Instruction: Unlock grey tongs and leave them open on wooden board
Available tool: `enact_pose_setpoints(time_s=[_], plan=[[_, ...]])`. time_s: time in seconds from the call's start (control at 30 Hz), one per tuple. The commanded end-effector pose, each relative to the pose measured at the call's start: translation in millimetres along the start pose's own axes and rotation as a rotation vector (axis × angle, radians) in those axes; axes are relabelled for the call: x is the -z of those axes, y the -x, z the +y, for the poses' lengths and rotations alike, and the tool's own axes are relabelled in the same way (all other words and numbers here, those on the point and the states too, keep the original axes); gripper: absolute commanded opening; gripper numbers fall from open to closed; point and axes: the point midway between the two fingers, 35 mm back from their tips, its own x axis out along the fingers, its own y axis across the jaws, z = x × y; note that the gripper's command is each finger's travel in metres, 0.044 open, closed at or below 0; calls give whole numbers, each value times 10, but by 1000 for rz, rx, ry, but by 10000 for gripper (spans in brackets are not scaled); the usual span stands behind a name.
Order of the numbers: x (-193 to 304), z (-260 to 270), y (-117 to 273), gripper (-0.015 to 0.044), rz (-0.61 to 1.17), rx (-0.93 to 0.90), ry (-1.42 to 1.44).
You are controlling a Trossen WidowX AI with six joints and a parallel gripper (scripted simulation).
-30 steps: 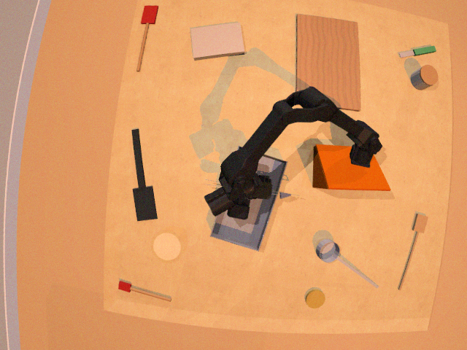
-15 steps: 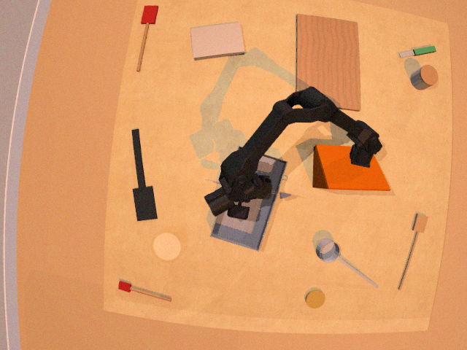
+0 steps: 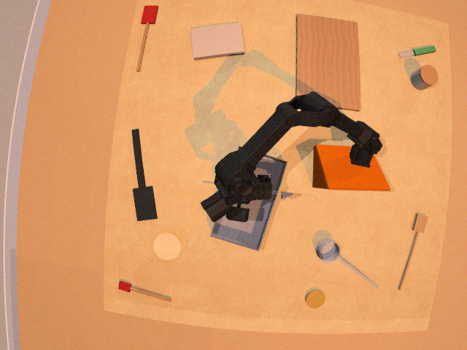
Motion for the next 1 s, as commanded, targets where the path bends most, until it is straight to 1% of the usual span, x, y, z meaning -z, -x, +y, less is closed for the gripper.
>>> enact_pose_setpoints(time_s=[0.0,0.07,0.1,0.57,0.67,0.97], plan=[[-33,-17,652,-150,28,13,33],[-63,2,819,-150,30,11,44],[-68,4,841,-150,30,11,45],[-61,19,806,-150,30,6,29],[-46,60,811,-150,30,8,-48],[20,253,833,-150,30,18,-395]])
